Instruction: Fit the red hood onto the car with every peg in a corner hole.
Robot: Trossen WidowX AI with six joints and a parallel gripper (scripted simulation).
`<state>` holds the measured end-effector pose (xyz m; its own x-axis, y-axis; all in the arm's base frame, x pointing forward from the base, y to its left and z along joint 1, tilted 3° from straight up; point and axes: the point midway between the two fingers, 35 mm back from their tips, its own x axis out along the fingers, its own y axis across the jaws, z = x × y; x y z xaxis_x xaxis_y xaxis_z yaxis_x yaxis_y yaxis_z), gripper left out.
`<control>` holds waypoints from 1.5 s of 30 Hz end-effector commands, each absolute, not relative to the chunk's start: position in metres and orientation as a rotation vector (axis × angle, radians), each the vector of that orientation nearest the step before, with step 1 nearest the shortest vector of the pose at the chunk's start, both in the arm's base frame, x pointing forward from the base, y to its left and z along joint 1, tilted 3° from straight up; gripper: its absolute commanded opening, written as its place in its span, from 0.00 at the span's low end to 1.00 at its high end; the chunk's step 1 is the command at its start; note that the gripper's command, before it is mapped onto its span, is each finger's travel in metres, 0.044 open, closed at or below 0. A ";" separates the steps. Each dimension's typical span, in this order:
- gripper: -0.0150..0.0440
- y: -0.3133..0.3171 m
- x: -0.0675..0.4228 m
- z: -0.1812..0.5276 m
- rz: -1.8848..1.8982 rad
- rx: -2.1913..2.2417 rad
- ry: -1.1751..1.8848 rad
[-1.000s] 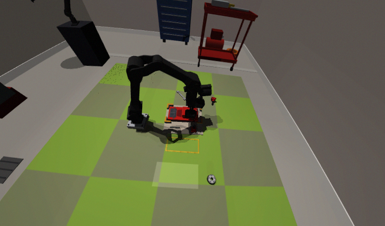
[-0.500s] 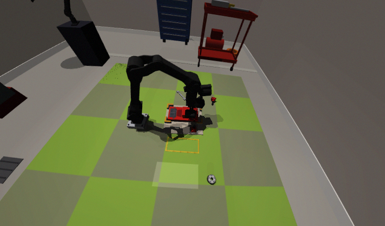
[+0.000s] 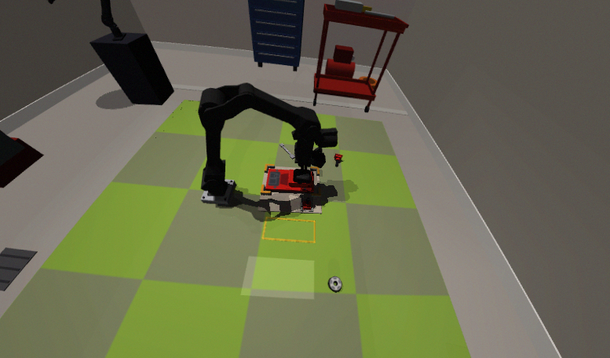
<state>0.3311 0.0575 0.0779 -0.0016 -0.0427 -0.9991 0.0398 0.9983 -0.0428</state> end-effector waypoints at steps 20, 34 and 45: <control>1.00 0.060 0.332 0.125 -0.067 0.003 1.547; 1.00 0.060 0.332 0.125 -0.067 0.003 1.547; 1.00 0.060 0.332 0.125 -0.067 0.003 1.547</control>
<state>0.3317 0.0599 0.1248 0.0212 -0.0384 -0.9990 0.0386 0.9985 -0.0375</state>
